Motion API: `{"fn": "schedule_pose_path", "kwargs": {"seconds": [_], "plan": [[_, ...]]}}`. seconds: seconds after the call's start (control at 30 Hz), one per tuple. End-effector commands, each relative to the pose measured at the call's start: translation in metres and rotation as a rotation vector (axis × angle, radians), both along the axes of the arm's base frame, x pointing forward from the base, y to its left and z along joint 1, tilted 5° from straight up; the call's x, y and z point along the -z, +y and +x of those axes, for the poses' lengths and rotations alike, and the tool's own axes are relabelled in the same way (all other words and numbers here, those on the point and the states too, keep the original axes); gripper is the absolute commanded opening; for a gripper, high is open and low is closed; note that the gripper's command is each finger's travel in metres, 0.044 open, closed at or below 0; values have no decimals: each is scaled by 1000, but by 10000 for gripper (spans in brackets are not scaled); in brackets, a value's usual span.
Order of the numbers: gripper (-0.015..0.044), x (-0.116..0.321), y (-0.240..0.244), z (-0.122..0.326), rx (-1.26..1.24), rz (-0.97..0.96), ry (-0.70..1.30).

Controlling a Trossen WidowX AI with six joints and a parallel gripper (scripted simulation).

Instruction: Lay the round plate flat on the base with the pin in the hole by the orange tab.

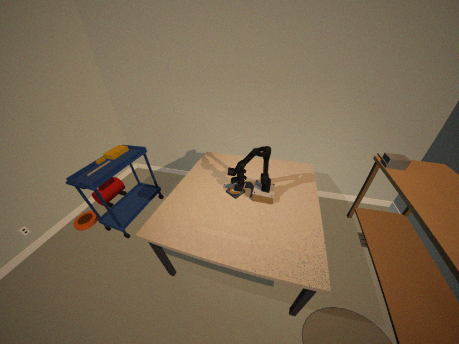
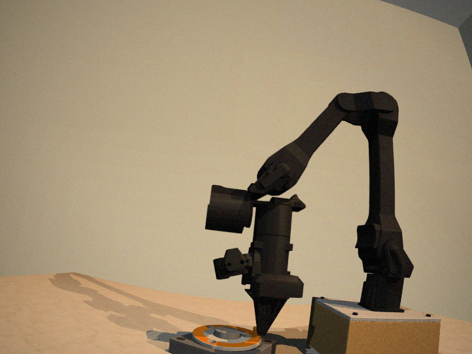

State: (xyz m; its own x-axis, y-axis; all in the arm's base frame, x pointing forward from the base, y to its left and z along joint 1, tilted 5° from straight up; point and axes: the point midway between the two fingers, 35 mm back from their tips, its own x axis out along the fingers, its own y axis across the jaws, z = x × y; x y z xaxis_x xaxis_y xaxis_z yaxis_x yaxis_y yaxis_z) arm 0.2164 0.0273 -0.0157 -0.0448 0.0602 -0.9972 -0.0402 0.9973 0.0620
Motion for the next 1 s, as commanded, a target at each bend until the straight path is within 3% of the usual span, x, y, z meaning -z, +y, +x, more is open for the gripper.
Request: {"fn": "schedule_pose_path", "kwargs": {"seconds": [0.0, 0.97], "plan": [[0, -1, -6, -1, -4, -4, -5], [0, -2, -40, 10, -4, -7, -6]]}}
